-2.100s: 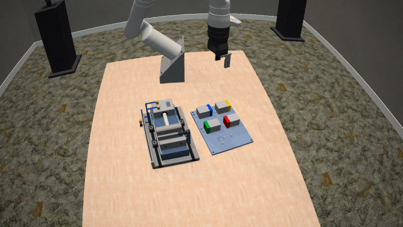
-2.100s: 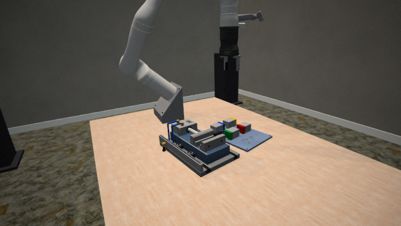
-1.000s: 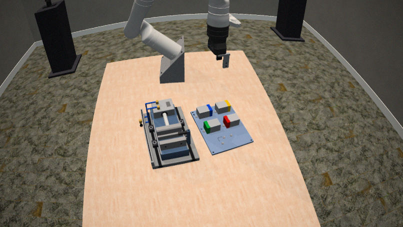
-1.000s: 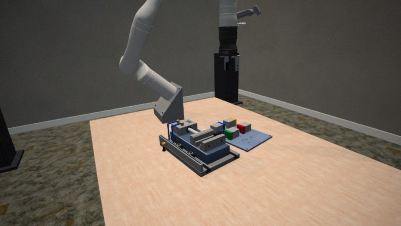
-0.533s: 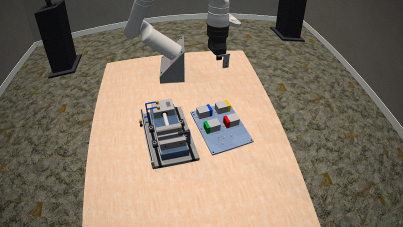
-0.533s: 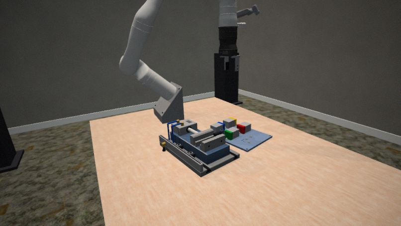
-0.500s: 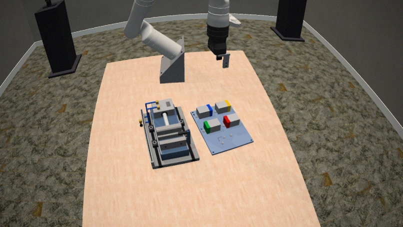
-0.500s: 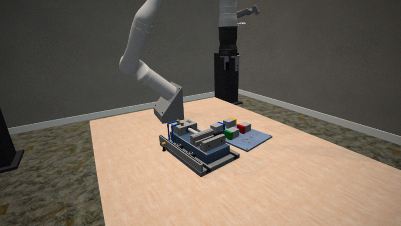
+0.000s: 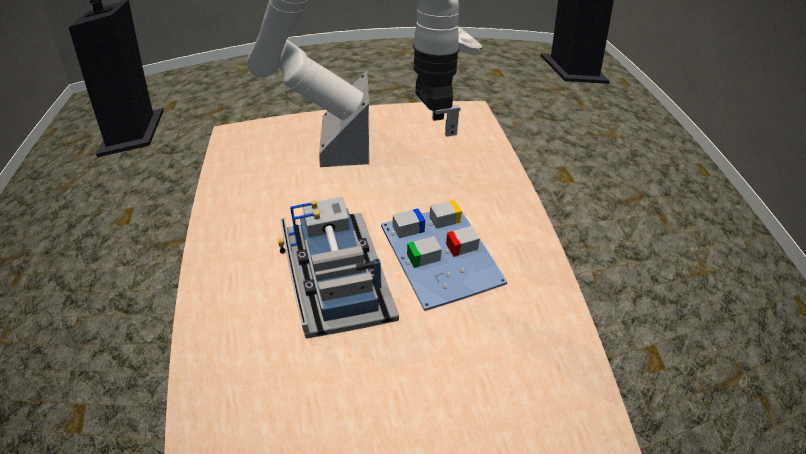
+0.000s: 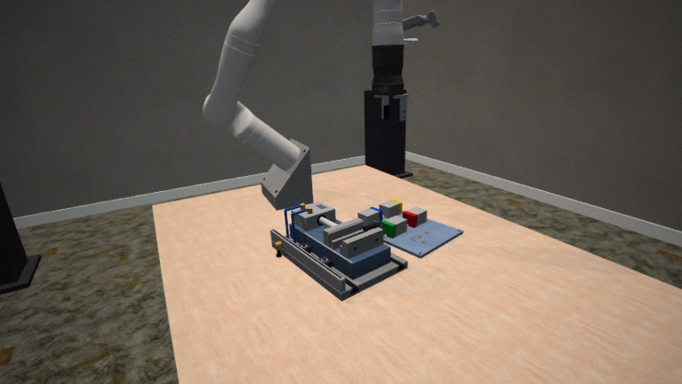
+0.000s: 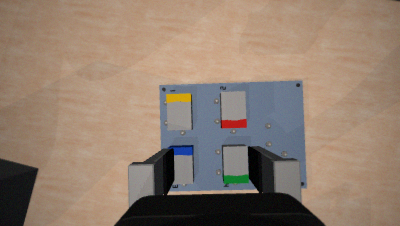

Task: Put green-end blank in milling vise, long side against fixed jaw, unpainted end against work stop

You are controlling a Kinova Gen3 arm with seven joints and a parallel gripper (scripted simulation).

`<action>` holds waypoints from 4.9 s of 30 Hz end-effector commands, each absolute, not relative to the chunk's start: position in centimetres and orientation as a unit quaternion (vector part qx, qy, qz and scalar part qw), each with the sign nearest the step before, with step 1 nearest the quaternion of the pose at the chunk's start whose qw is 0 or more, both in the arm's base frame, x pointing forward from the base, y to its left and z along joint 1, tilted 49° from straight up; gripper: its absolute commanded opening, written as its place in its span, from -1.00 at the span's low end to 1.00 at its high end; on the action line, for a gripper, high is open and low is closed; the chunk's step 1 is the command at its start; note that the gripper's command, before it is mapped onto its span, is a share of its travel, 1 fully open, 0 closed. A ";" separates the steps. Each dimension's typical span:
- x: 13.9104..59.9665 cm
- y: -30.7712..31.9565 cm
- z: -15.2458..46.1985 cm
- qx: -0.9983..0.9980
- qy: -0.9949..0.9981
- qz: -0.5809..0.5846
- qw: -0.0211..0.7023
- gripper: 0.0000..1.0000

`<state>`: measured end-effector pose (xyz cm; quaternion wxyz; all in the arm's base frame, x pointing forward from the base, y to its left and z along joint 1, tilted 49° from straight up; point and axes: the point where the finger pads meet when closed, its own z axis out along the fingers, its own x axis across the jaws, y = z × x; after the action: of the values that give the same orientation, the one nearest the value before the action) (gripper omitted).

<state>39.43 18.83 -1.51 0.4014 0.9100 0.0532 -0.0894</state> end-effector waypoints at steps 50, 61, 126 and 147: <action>41.5 7.8 -8.2 0.910 0.055 -0.087 0.401 1.00; 42.0 5.3 -9.7 0.910 0.056 -0.086 0.401 1.00; 42.3 1.8 -11.7 0.910 0.054 -0.088 0.402 1.00; 42.3 2.1 -11.5 0.910 0.055 -0.088 0.402 1.00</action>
<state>42.26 1.94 -11.57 0.4024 0.9095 0.0540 -0.0888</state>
